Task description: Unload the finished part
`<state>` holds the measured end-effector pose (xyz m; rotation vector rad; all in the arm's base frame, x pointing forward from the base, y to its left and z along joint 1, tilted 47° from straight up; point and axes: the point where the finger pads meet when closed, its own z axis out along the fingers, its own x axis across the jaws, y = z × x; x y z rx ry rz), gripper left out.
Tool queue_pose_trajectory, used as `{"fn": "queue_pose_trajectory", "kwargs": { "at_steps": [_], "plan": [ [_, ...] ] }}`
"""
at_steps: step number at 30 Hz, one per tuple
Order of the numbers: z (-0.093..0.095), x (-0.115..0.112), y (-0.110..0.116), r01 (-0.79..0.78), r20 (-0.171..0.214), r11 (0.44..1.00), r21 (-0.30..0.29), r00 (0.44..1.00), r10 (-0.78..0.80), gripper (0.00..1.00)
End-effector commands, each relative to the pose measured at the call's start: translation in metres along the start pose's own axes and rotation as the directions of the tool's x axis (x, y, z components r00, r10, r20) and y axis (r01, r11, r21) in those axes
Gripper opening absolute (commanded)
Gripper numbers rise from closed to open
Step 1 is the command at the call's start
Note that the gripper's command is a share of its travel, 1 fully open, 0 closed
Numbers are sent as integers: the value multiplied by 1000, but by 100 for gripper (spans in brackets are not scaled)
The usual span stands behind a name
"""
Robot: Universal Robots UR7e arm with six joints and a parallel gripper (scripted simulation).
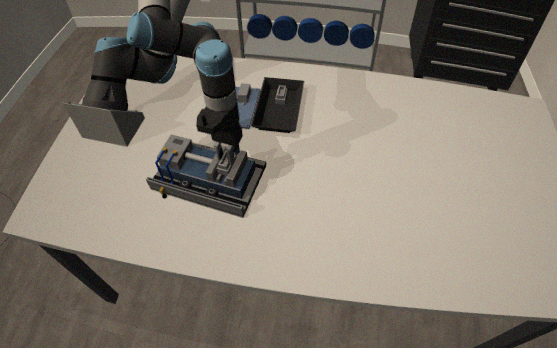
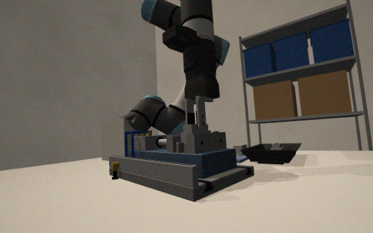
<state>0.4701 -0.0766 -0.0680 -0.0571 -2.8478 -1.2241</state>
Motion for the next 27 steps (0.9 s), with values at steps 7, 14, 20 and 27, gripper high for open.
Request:
{"fn": "queue_pose_trajectory", "kwargs": {
  "at_steps": [7,14,20,27],
  "plan": [
    [-1,0,0,0,1,1000,1,1000,0,0],
    [-2,0,0,0,1,1000,1,1000,0,0],
    [-7,0,0,0,1,1000,1,1000,0,0],
    [-19,0,0,0,1,1000,1,1000,0,0]
  ]
}}
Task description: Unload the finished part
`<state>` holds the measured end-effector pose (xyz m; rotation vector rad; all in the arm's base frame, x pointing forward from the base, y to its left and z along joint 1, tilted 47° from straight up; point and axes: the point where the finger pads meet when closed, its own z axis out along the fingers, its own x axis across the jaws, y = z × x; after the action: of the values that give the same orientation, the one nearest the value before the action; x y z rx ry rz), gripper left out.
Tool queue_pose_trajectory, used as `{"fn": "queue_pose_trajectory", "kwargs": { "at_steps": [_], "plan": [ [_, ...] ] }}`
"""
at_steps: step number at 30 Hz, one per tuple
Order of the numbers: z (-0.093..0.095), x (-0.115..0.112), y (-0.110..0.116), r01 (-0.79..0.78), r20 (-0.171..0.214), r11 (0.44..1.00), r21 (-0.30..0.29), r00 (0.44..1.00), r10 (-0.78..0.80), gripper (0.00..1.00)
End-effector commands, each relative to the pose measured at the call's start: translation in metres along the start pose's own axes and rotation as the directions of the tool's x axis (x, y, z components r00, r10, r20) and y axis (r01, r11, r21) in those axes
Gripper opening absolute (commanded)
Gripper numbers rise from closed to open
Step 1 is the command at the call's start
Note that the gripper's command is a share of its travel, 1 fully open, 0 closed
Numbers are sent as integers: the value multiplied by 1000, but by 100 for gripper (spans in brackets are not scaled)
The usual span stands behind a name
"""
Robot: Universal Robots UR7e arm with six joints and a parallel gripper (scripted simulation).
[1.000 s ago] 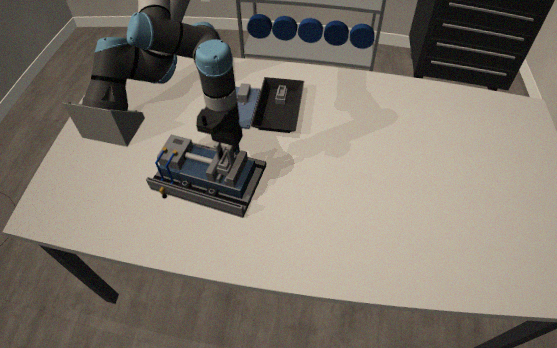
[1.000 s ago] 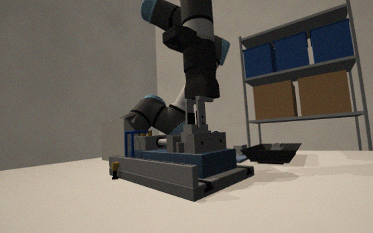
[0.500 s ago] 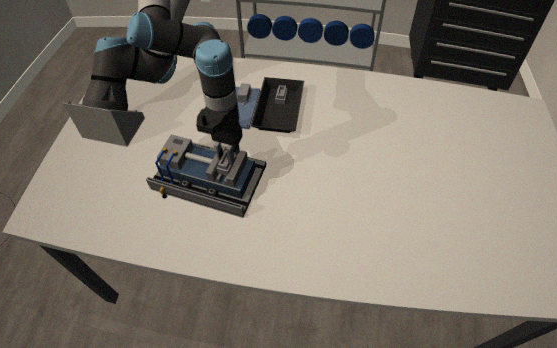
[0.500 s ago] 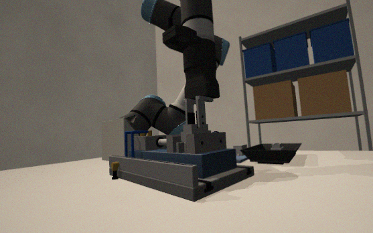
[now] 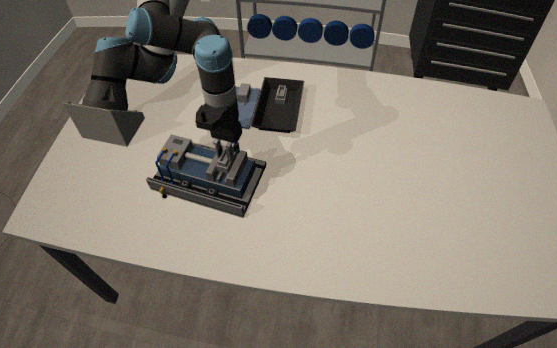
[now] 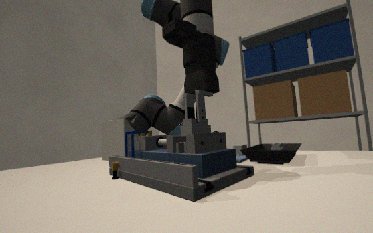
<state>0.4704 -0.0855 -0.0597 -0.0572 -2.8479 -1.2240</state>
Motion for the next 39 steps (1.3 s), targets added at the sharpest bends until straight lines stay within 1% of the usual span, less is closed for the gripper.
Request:
{"fn": "queue_pose_trajectory", "kwargs": {
  "at_steps": [1,17,32,36,39],
  "plan": [
    [-7,0,0,0,1,1000,1,1000,0,0],
    [-31,0,0,0,1,1000,1,1000,0,0],
    [-35,-1,0,1,1,1000,1,1000,-1,0],
    [-35,-2,3,2,1,1000,1,1000,-2,0],
    [-36,-5,10,7,1,1000,3,1000,-7,0]
  ]
}}
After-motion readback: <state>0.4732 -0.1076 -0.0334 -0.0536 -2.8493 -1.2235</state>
